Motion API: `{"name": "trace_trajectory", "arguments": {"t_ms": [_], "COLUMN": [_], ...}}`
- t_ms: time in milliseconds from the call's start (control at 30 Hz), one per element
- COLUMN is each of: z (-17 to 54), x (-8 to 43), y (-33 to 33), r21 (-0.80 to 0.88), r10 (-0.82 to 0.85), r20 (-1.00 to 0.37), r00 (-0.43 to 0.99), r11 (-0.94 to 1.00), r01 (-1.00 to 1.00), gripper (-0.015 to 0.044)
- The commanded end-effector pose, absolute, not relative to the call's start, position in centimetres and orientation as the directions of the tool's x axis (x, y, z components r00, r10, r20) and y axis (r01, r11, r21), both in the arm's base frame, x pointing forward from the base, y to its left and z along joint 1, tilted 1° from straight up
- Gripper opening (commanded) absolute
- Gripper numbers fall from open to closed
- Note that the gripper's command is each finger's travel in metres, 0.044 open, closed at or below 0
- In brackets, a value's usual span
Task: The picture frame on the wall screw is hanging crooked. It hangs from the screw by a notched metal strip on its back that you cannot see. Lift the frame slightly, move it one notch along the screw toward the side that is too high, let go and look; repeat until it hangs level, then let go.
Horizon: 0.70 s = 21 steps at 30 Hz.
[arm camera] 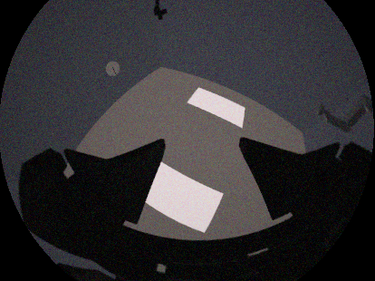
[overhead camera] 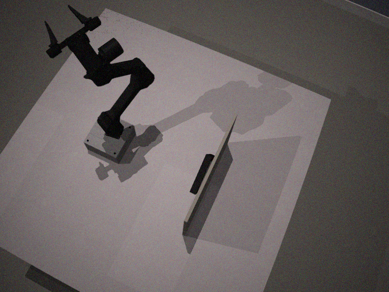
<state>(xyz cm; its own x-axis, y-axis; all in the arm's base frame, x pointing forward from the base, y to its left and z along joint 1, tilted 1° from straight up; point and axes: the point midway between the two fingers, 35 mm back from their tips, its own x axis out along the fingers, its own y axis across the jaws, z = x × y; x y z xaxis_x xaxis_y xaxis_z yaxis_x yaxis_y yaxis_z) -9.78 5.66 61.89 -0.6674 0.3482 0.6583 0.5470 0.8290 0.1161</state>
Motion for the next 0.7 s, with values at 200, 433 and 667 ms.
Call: {"name": "trace_trajectory", "arguments": {"t_ms": [200,433,667], "z": [60.4,56.4,50.0], "x": [-10.0,-7.7,-2.5], "y": [-0.2,-8.0,-14.3], "r21": [0.262,0.46,0.657], "r10": [0.047,-0.35,-0.661], "r20": [0.771,0.813,0.734], "r00": [-0.635,-0.466,-0.153], "r11": [0.885,0.876,0.749], "r01": [0.384,0.144,-0.087], "gripper": [0.026,0.026,0.026]}}
